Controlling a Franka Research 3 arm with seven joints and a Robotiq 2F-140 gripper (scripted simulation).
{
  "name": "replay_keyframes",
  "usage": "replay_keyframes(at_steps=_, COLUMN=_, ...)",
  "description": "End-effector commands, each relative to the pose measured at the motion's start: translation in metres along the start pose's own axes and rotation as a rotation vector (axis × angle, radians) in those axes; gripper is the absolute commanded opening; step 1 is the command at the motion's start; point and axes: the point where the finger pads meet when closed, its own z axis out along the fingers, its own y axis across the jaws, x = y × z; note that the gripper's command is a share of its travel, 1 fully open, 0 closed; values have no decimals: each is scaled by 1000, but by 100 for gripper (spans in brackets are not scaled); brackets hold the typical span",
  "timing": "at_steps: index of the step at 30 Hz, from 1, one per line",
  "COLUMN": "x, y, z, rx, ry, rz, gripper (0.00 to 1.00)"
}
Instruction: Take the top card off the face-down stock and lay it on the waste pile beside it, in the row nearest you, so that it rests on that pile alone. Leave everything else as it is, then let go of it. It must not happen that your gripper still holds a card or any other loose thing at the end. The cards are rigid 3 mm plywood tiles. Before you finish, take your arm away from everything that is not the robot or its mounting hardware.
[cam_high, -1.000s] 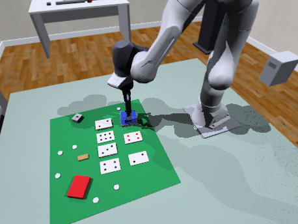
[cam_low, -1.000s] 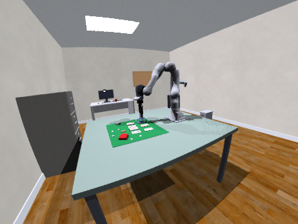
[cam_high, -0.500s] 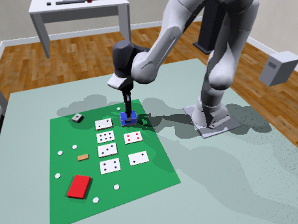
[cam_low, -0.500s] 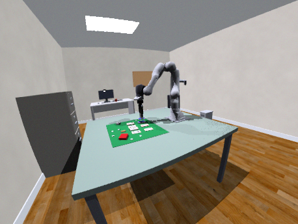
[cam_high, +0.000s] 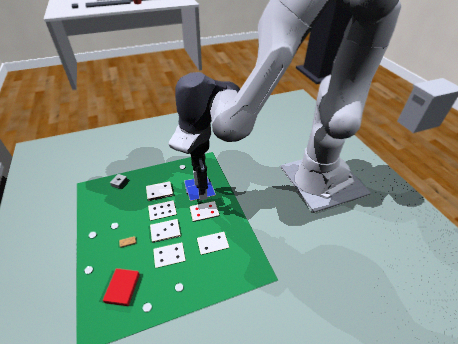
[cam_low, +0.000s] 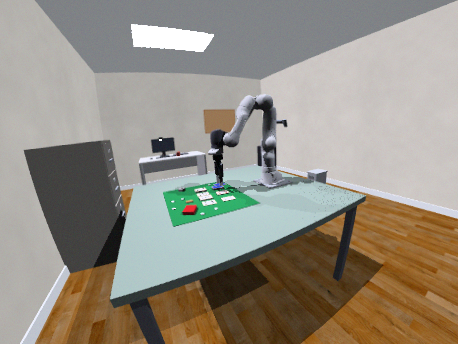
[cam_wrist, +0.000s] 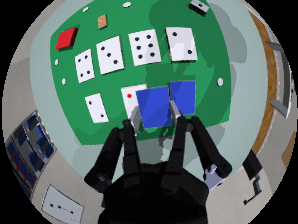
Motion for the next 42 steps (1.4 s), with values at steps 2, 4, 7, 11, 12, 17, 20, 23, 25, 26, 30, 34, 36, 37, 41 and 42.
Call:
replay_keyframes(at_steps=2, x=1, y=-24, z=0, rx=1, ry=2, rz=34, gripper=43)
replay_keyframes(at_steps=4, x=1, y=-33, z=0, rx=1, ry=2, rz=30, gripper=43)
replay_keyframes(at_steps=7, x=2, y=-36, z=0, rx=1, ry=2, rz=28, gripper=43)
replay_keyframes(at_steps=11, x=2, y=-46, z=0, rx=1, ry=2, rz=24, gripper=43)
replay_keyframes(at_steps=12, x=2, y=-47, z=0, rx=1, ry=2, rz=23, gripper=43)
replay_keyframes(at_steps=17, x=2, y=-48, z=0, rx=1, ry=2, rz=22, gripper=43)
replay_keyframes(at_steps=20, x=2, y=-48, z=0, rx=1, ry=2, rz=22, gripper=43)
replay_keyframes(at_steps=23, x=2, y=-48, z=0, rx=1, ry=2, rz=22, gripper=43)
replay_keyframes(at_steps=25, x=2, y=-48, z=0, rx=1, ry=2, rz=22, gripper=43)
replay_keyframes(at_steps=26, x=2, y=-48, z=0, rx=1, ry=2, rz=22, gripper=43)
replay_keyframes(at_steps=30, x=2, y=-48, z=0, rx=1, ry=2, rz=22, gripper=43)
replay_keyframes(at_steps=34, x=2, y=-48, z=0, rx=1, ry=2, rz=22, gripper=43)
replay_keyframes(at_steps=36, x=2, y=-48, z=0, rx=1, ry=2, rz=22, gripper=43)
replay_keyframes(at_steps=37, x=2, y=-48, z=0, rx=1, ry=2, rz=22, gripper=43)
replay_keyframes(at_steps=41, x=2, y=-48, z=0, rx=1, ry=2, rz=22, gripper=43)
replay_keyframes(at_steps=42, x=2, y=-48, z=0, rx=1, ry=2, rz=22, gripper=43)
